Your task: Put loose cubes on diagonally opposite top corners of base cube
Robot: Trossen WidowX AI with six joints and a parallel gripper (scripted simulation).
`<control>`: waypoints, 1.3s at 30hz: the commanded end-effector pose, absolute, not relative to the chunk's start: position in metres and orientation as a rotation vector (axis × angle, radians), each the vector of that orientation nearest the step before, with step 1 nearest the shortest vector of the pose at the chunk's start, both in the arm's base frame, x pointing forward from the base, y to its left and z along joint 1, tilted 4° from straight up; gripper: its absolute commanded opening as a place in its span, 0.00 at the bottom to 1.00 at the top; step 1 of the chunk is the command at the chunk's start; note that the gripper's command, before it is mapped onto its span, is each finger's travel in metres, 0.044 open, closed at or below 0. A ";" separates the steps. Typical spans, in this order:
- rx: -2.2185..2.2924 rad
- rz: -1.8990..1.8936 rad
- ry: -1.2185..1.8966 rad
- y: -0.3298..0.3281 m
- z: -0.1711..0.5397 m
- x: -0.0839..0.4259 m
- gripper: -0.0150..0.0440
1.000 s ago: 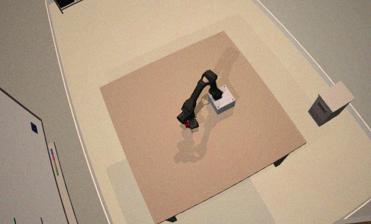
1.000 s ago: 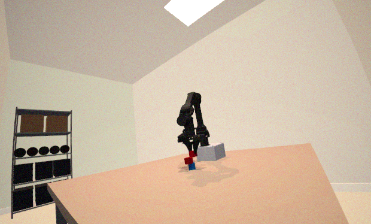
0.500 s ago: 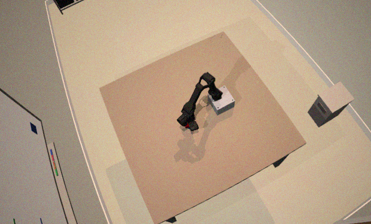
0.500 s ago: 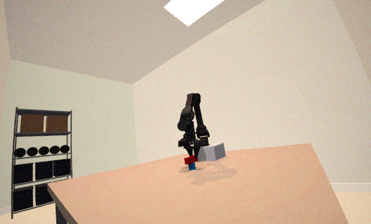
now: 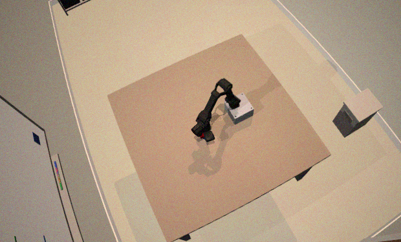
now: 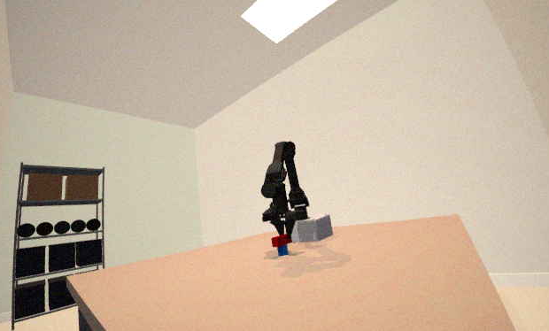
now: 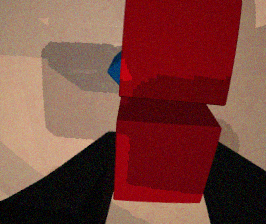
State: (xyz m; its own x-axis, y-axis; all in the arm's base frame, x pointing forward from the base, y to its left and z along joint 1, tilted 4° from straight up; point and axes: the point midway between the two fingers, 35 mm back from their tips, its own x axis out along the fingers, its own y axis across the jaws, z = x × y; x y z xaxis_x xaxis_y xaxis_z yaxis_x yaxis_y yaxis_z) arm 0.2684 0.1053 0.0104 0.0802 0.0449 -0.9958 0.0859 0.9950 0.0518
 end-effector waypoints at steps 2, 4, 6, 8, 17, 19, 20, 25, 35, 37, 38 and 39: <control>0.099 -0.030 1.490 0.105 0.010 0.269 0.43; 0.099 -0.030 1.490 0.105 0.010 0.269 0.43; 0.099 -0.030 1.490 0.105 0.010 0.269 0.52; 0.099 -0.030 1.490 0.105 0.010 0.269 0.60; 0.106 -0.031 1.491 0.105 0.020 0.268 0.60; 0.106 -0.031 1.491 0.105 0.022 0.268 0.60; 0.106 -0.031 1.491 0.105 0.024 0.267 0.60; 0.106 -0.031 1.491 0.104 0.032 0.267 0.60; 0.106 -0.031 1.491 0.104 0.048 0.266 0.60; 0.106 -0.031 1.491 0.104 0.052 0.265 0.60; 0.106 -0.031 1.491 0.104 0.053 0.265 0.60; 0.106 -0.031 1.491 0.104 0.055 0.265 0.60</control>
State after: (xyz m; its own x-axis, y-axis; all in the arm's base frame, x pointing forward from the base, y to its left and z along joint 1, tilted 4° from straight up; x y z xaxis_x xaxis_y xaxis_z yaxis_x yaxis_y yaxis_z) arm 0.2645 0.1034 0.0484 0.0728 0.0418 -0.9965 0.0873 0.9950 0.0481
